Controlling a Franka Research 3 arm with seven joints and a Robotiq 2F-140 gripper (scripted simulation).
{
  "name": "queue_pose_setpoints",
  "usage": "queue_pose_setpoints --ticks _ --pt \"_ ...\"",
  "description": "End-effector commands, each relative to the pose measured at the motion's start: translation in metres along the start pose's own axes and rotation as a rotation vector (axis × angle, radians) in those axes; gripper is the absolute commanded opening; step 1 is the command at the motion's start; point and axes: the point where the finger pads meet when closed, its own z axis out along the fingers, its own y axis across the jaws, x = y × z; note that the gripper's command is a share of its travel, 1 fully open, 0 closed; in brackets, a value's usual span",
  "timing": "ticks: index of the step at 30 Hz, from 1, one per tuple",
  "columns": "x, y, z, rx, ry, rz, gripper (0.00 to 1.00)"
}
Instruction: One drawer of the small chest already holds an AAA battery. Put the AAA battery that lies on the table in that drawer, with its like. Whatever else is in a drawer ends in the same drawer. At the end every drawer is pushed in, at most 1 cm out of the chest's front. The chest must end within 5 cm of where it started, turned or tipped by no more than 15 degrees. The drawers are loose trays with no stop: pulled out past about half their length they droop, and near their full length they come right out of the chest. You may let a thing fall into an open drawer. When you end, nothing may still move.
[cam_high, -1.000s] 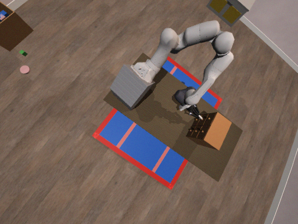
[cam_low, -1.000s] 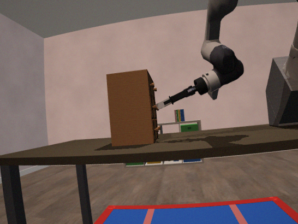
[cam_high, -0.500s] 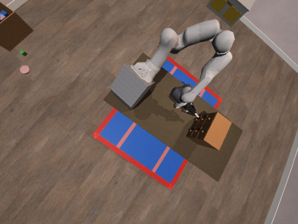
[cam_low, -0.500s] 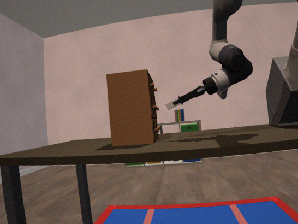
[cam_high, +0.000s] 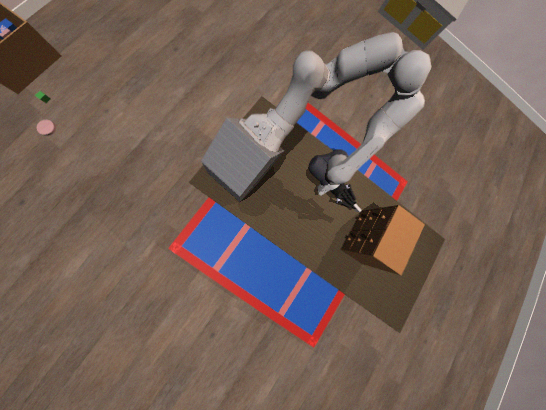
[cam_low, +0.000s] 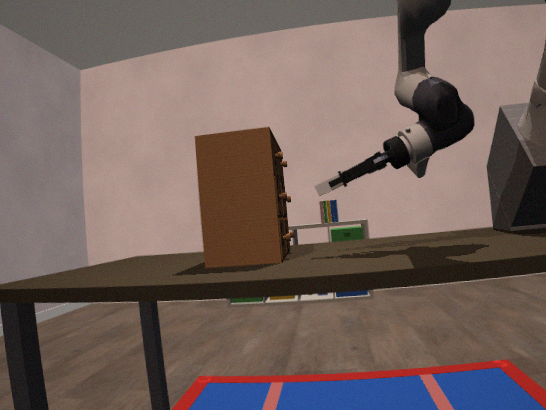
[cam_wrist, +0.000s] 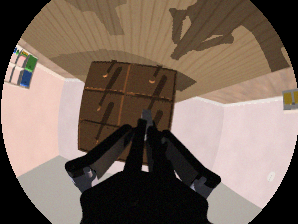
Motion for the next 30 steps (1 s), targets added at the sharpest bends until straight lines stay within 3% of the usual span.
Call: queue_pose_setpoints --ticks 1,7,19,30 --pt "-0.004 0.003 -0.010 -0.012 -0.009 -0.009 0.00" --pt "-0.004 0.003 -0.031 -0.012 -0.009 -0.009 0.00" --pt "-0.005 0.003 -0.033 -0.013 0.002 -0.009 0.00" --pt "-0.010 0.003 -0.044 -0.013 0.106 -0.009 0.00"
